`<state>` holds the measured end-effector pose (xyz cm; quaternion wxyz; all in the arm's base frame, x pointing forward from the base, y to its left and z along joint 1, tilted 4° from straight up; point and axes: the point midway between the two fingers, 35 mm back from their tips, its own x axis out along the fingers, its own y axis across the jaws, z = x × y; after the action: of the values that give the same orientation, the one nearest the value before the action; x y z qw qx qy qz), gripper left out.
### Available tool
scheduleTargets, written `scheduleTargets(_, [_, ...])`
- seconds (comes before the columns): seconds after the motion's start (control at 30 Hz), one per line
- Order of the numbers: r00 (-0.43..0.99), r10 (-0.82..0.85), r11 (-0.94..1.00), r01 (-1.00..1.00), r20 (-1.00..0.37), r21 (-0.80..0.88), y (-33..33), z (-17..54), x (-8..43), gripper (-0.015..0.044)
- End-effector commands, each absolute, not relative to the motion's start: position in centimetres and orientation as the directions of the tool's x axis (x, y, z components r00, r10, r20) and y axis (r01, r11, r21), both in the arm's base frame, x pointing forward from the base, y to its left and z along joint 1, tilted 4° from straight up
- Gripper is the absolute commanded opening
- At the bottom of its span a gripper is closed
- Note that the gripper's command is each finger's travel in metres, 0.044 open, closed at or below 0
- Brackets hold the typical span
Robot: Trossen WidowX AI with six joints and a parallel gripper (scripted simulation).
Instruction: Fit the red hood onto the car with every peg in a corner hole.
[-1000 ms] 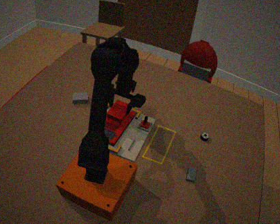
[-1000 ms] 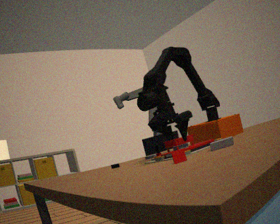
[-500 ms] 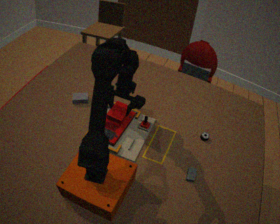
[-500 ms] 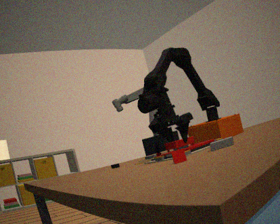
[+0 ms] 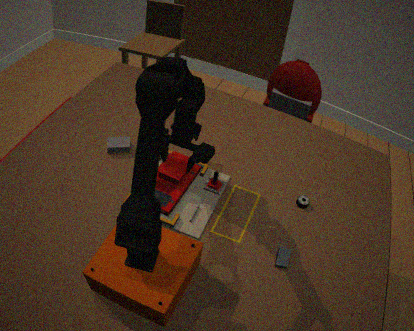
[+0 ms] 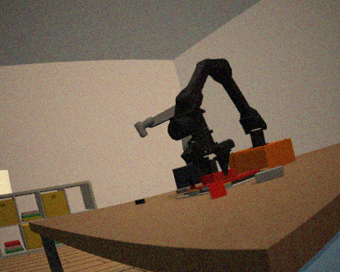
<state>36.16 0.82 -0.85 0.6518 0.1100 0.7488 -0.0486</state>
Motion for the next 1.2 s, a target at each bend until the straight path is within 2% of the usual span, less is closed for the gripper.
scheduleTargets(0.0, [-0.126,0.102,0.971,0.229,-0.987,0.071,0.8,-0.8,36.2,0.0])
scheduleTargets(0.07, [-0.125,0.101,0.971,0.228,-0.987,0.071,0.8,-0.8,36.2,0.0])
scheduleTargets(0.63, [-0.126,0.101,0.971,0.228,-0.987,0.071,0.8,-0.8,36.2,0.044])
scheduleTargets(0.77, [-0.102,0.096,0.971,0.228,-0.99,0.071,0.8,0.1,36.1,0.044])
scheduleTargets(1.03, [0.058,0.063,0.971,0.228,-0.996,0.075,0.5,6.1,35.1,0.044])
scheduleTargets(1.17, [0.062,0.062,0.971,0.228,-0.996,0.075,0.5,6.3,35.1,0.044])
